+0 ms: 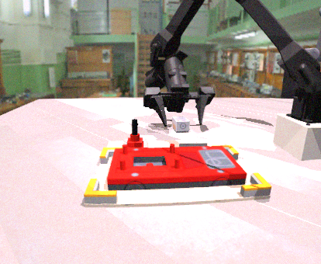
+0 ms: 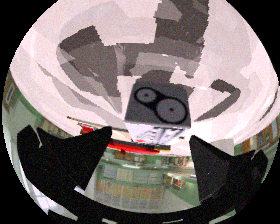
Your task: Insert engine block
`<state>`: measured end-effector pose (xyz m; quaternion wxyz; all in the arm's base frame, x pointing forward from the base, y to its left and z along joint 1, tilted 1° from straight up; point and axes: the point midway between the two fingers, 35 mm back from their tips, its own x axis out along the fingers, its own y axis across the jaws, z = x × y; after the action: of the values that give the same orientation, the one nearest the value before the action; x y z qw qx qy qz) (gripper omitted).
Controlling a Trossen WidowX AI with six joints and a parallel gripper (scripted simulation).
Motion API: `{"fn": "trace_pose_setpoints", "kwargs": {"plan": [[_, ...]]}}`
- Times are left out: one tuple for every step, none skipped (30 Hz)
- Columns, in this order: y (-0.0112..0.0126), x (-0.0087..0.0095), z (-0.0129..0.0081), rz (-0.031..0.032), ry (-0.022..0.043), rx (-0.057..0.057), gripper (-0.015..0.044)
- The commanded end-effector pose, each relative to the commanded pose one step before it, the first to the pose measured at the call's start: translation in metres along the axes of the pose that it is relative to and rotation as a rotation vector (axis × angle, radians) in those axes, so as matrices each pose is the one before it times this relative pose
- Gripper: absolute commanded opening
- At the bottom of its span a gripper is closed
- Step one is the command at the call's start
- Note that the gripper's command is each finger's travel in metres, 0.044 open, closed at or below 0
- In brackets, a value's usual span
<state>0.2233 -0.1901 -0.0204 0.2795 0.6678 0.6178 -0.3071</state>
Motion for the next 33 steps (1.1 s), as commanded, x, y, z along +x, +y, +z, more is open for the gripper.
{"fn": "trace_pose_setpoints", "kwargs": {"plan": [[0.00016, -0.01554, 0.00243, 0.0013, -0.00483, -0.0067, 0.044], [0.0, -0.00416, 0.00023, -0.00003, -0.00015, -0.0001, 0.044], [0.0, -0.00406, 0.00022, -0.00001, -0.00018, -0.0001, 0.044], [0.0, -0.00404, 0.00022, 0.0, -0.0002, 0.0, 0.044], [0.0, -0.00405, 0.00022, 0.0, -0.00021, 0.0, 0.044], [0.0, -0.00406, 0.00021, 0.0, -0.00021, 0.0, 0.044], [-0.00001, -0.00414, 0.00021, 0.0, -0.00021, 0.0, 0.044], [-0.00002, -0.00162, 0.00007, 0.0, -0.00008, 0.0, 0.044], [0.0, 0.0, 0.0, 0.0, 0.0, 0.0, 0.044], [0.0, 0.0, 0.0, 0.0, 0.0, 0.0, 0.044], [0.0, 0.0, 0.0, 0.0, 0.0, 0.0, 0.044], [0.0015, 0.004, -0.00095, 0.00852, -0.00444, 0.0019, 0.044], [0.0, 0.0, 0.0, 0.0, 0.0, 0.0, 0.044], [0.0, 0.0, 0.0, 0.0, 0.0, 0.0, 0.044], [0.0, 0.0, 0.0, 0.0, 0.0, 0.0, 0.044], [0.0, 0.0, 0.0, 0.0, 0.0, 0.0, 0.044], [0.0, 0.0, 0.0, 0.0, 0.0, 0.0, 0.044], [0.0, 0.0, 0.0, 0.0, 0.0, 0.0, 0.044], [0.0, 0.0, 0.0, 0.0, 0.0, 0.0, 0.044], [0.0, 0.0, 0.0, 0.0, 0.0, 0.0, 0.044], [0.0, 0.0, 0.0, 0.0, 0.0, 0.0, 0.044], [0.0, 0.0, 0.0, 0.0, 0.0, 0.0, 0.044], [0.0, 0.0, 0.0, 0.0, 0.0, 0.0, 0.044], [0.0, 0.0, 0.0, 0.0, 0.0, 0.0, 0.044], [0.0, 0.0, 0.0, 0.0, 0.0, 0.0, 0.044], [0.0, 0.0, 0.0, 0.0, 0.0, 0.0, 0.044], [0.0, 0.0, 0.0, 0.0, 0.0, 0.0, 0.044], [0.0, 0.0, 0.0, 0.0, 0.0, 0.0, 0.044], [0.0, 0.0, 0.0, 0.0, 0.0, 0.0, 0.044], [-0.00002, 0.00012, -0.00029, -0.00195, -0.00513, -0.0004, 0.044], [-0.00006, 0.00034, -0.00085, -0.00569, -0.01546, -0.0011, 0.044], [-0.00009, 0.00051, -0.00139, -0.00896, -0.02594, -0.0017, 0.044], [-0.00009, 0.00051, -0.00165, -0.01003, -0.03191, -0.0019, 0.044]]}}
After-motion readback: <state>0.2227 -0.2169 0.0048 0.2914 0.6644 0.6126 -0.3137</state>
